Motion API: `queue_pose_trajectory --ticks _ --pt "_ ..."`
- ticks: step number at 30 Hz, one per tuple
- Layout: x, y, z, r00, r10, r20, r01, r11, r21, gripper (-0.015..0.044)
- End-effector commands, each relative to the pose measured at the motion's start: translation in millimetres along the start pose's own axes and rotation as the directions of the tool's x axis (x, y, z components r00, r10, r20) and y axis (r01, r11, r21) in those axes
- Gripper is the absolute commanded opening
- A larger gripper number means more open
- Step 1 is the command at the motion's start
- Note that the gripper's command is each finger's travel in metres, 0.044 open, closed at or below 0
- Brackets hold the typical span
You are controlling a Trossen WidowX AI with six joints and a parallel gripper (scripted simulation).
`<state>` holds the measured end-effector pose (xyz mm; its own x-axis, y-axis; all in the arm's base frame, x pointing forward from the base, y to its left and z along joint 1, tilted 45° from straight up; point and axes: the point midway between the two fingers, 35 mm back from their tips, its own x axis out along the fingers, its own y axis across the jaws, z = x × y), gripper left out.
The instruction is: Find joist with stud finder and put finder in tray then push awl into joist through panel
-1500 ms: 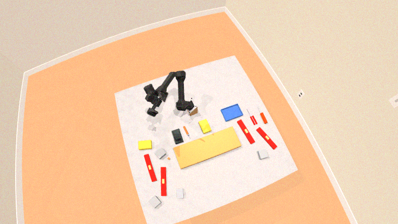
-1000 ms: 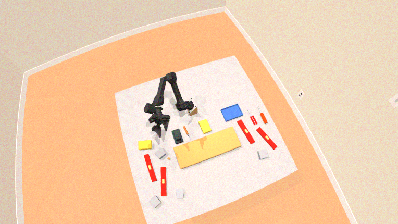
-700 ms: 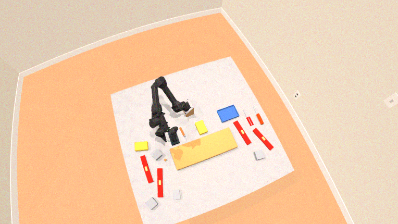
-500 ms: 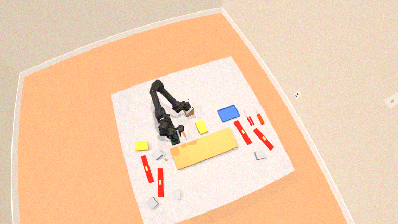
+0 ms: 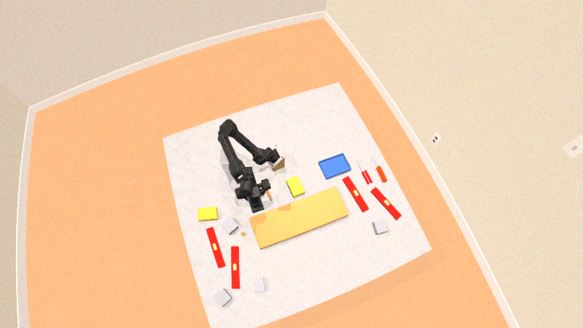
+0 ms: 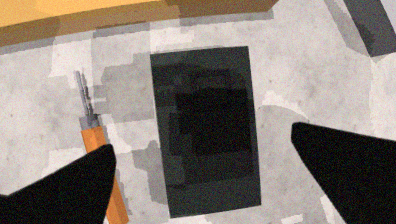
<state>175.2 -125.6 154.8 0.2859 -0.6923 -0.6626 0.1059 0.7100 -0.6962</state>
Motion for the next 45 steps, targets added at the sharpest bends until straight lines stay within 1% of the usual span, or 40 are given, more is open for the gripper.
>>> queue_pose_trajectory --ticks 1,8,40,43,45 --pt "0.3 -3.8 2.1 1.000 -0.003 0.000 0.003 1.000 -0.004 0.0440" --pt "1.9 -7.6 4.1 1.000 -0.003 0.000 0.003 1.000 -0.004 0.0440" --pt "48.7 -8.5 -9.5 1.000 -0.007 0.001 0.007 1.000 -0.005 0.0440" --pt "48.7 -8.5 -9.5 1.000 -0.007 0.001 0.007 1.000 -0.005 0.0361" --pt "48.7 -8.5 -9.5 1.000 -0.007 0.001 0.007 1.000 -0.005 0.0348"
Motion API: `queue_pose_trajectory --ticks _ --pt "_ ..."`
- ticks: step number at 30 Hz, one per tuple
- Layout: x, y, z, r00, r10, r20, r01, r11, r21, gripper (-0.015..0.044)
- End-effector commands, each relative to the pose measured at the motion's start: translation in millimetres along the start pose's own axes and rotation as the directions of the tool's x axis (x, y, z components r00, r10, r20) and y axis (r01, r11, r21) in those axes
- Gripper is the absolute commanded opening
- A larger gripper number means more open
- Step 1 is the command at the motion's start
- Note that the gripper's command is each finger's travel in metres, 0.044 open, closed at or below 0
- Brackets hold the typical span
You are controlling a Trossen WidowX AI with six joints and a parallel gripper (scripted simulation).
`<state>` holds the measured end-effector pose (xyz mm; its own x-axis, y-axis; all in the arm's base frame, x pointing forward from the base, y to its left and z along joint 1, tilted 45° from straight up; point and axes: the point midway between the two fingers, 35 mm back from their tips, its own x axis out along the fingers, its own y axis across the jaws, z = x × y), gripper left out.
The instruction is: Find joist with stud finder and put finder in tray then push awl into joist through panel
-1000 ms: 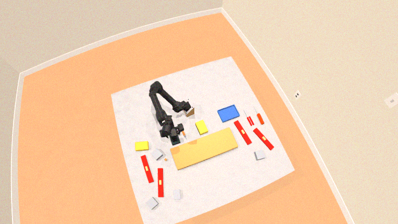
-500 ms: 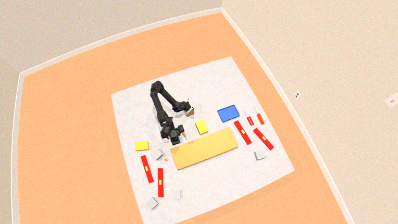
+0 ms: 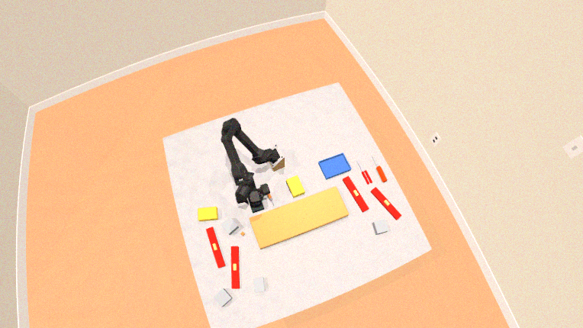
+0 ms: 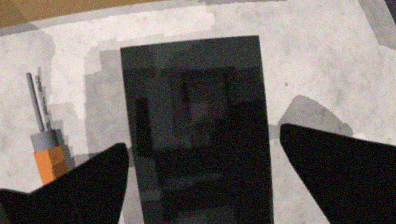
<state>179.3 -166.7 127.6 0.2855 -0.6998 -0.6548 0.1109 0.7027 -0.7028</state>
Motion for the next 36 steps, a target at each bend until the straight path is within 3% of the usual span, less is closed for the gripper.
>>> queue_pose_trajectory --ticks 1,27,33,36 --pt "1.0 1.3 -0.6 1.000 0.004 0.000 -0.004 1.000 -0.007 0.0341" --pt "1.0 1.3 -0.6 1.000 0.004 0.000 -0.004 1.000 -0.007 0.0168" --pt "-8.9 3.5 5.0 1.000 0.016 -0.004 -0.016 1.000 -0.002 0.0010" --pt "-18.2 5.1 9.4 1.000 0.024 -0.008 -0.024 1.000 0.000 0.0000"
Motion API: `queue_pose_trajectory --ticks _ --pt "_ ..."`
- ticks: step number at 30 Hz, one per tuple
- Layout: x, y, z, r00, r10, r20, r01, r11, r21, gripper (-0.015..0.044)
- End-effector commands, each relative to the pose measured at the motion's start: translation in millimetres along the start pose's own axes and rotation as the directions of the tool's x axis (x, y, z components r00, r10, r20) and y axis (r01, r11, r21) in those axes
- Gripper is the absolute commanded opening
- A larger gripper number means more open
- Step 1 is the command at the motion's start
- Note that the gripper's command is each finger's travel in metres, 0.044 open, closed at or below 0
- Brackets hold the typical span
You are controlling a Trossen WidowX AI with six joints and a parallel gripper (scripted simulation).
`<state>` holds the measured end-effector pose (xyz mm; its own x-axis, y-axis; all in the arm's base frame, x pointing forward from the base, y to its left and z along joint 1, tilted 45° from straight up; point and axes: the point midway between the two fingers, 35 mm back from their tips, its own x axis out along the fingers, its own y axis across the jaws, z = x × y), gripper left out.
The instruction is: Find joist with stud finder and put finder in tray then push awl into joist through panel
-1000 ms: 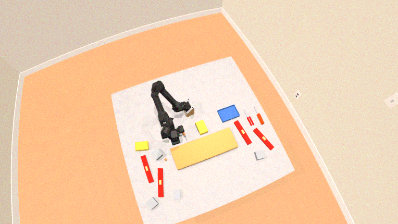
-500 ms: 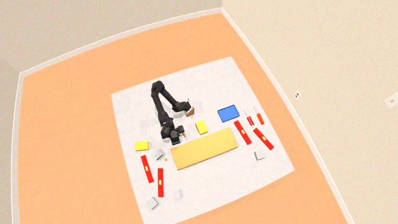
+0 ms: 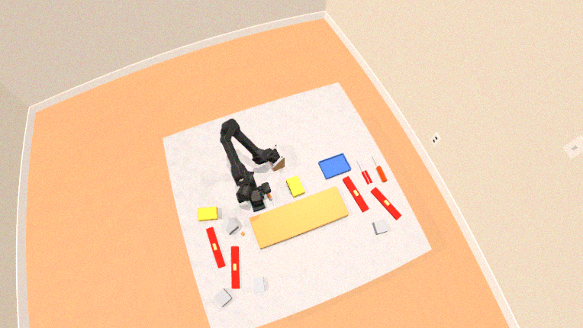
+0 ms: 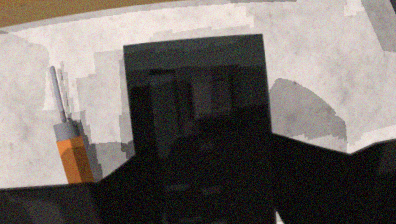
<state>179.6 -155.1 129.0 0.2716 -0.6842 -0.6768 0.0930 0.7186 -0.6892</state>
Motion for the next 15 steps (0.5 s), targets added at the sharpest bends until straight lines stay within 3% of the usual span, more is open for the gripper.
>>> queue_pose_trajectory --ticks 1,15 --pt "-12.6 -1.4 8.3 1.000 0.002 0.008 -0.002 1.000 0.012 0.0000" --pt "-60.8 0.5 20.8 1.000 0.004 0.002 -0.004 1.000 0.011 0.0000"
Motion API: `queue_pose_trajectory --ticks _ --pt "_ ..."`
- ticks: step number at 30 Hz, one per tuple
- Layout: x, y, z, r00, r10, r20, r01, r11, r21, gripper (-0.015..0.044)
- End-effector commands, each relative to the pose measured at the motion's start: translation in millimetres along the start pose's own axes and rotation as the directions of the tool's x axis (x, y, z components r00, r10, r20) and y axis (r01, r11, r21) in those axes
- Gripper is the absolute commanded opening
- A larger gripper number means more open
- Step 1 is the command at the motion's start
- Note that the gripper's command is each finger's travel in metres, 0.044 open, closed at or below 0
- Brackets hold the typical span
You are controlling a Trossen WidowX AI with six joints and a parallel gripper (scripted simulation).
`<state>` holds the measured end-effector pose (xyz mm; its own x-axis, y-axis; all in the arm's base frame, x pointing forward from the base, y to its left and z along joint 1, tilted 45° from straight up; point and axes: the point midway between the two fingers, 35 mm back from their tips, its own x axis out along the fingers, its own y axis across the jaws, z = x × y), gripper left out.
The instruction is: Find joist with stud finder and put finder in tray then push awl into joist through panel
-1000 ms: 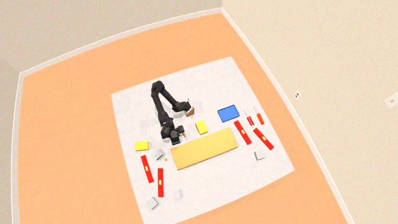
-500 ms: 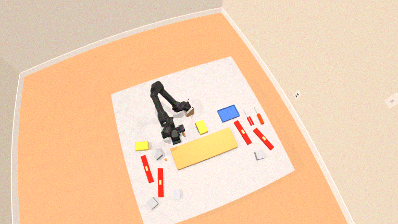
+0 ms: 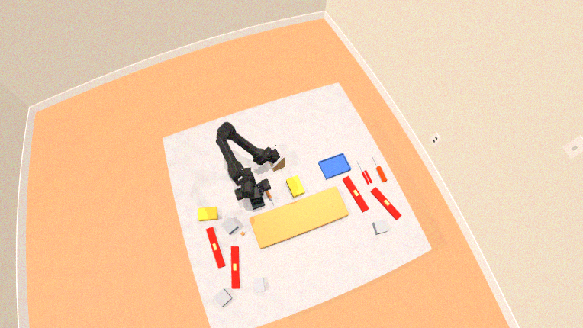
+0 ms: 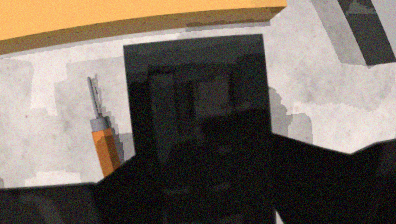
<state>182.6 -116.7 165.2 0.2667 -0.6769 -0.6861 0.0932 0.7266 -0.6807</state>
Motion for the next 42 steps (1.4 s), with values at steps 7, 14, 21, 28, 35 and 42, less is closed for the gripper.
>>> queue_pose_trajectory --ticks 7,14,21,28,35,42 --pt "-35.4 -5.1 6.4 1.000 -0.022 0.019 0.022 1.000 0.002 0.0000" --pt "-38.8 -7.6 16.9 0.999 -0.024 0.021 0.024 1.000 0.000 0.0000" --pt "-39.6 -12.3 47.3 0.999 -0.024 0.022 0.024 1.000 -0.001 0.0000" --pt "-37.4 -14.8 78.9 0.999 -0.023 0.024 0.023 1.000 -0.002 0.0000" --pt "-32.2 -15.1 110.6 0.999 -0.023 0.025 0.023 1.000 -0.003 0.0000" --pt "-24.0 -13.2 142.0 0.999 -0.022 0.027 0.022 1.000 -0.004 0.0000"
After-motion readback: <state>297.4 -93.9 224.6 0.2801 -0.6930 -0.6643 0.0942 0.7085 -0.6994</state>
